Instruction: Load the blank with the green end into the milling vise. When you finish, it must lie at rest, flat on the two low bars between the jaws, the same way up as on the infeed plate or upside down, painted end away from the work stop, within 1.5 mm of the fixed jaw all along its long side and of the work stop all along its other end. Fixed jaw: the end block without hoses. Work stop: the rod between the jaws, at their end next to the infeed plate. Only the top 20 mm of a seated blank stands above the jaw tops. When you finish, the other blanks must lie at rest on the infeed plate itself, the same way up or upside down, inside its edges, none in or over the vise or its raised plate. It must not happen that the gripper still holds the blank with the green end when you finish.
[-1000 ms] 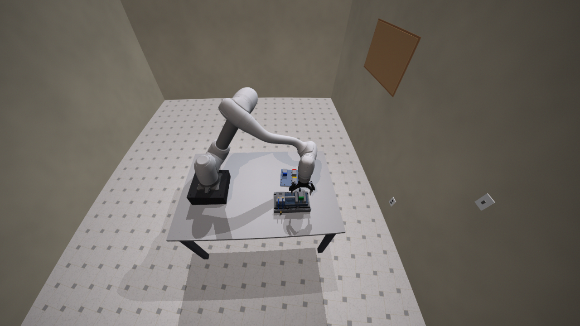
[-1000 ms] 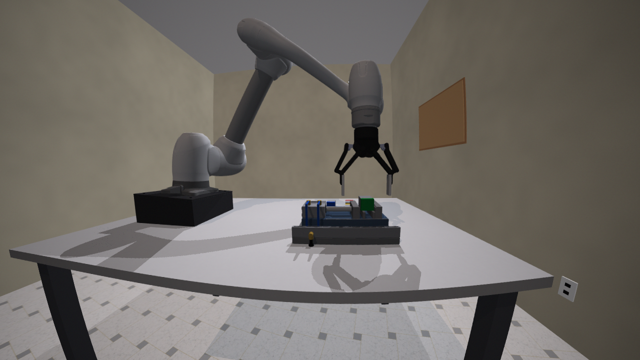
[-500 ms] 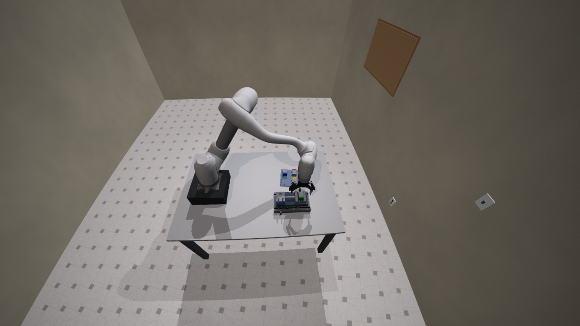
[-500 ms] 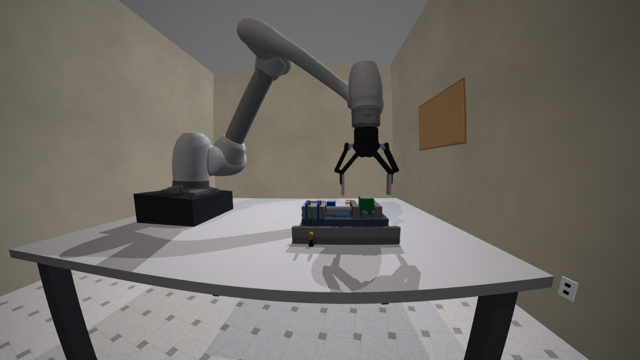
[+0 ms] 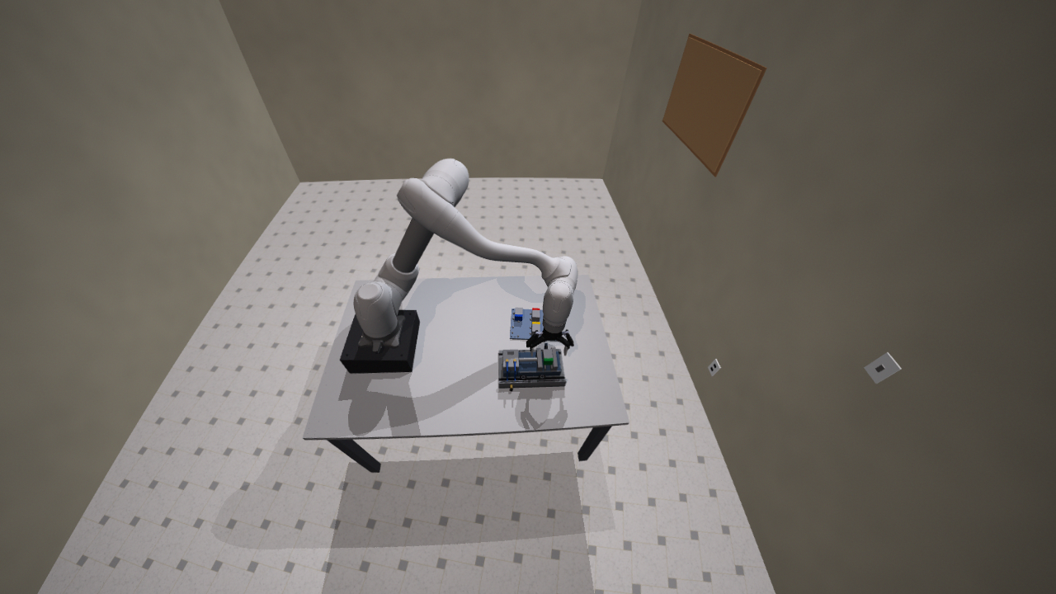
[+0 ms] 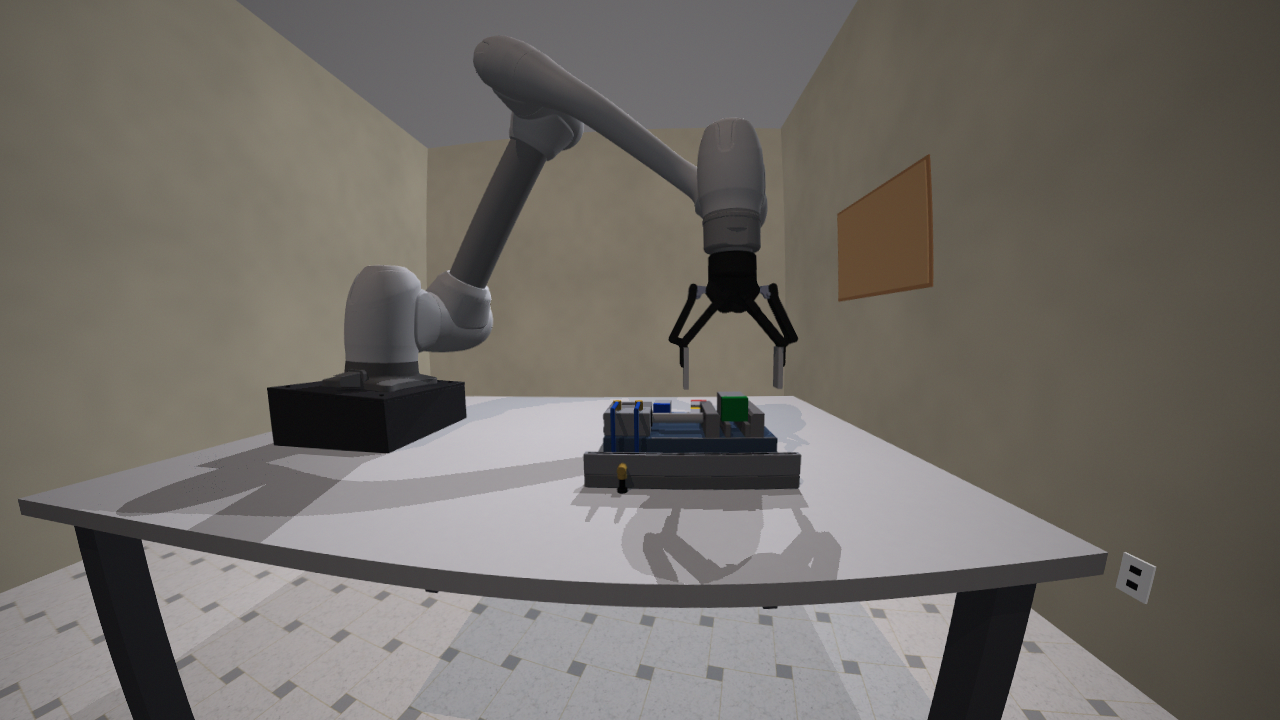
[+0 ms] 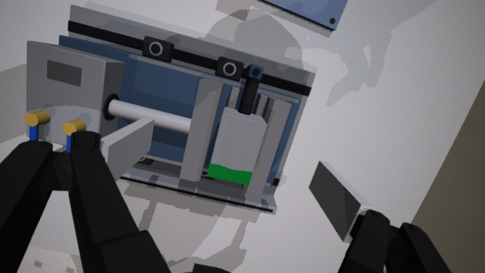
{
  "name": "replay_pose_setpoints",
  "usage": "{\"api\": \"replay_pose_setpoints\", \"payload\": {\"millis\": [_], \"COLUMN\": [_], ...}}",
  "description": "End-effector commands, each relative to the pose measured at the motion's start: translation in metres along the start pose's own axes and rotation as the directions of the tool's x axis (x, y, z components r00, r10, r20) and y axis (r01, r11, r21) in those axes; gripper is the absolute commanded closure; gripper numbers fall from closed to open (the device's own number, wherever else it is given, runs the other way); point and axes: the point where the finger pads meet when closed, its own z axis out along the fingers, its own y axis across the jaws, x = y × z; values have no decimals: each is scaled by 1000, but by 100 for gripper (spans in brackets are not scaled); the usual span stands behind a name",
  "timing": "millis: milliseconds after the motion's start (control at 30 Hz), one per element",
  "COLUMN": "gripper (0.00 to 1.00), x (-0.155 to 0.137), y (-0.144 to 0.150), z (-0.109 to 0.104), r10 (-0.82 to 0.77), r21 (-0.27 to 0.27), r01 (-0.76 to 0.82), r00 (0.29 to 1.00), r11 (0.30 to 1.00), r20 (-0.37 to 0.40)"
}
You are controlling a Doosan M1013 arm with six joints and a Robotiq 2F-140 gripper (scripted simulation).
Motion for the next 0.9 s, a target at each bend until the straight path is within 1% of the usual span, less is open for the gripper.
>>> {"api": "replay_pose_setpoints", "payload": {"millis": [0,867], "gripper": [0,0], "x": [0,0], "y": [0,0], "z": [-1,-5], "r10": [0,0], "r21": [0,0], "r01": [0,0], "r00": [1000,1000], "r11": [1000,1000], "r20": [0,0]}}
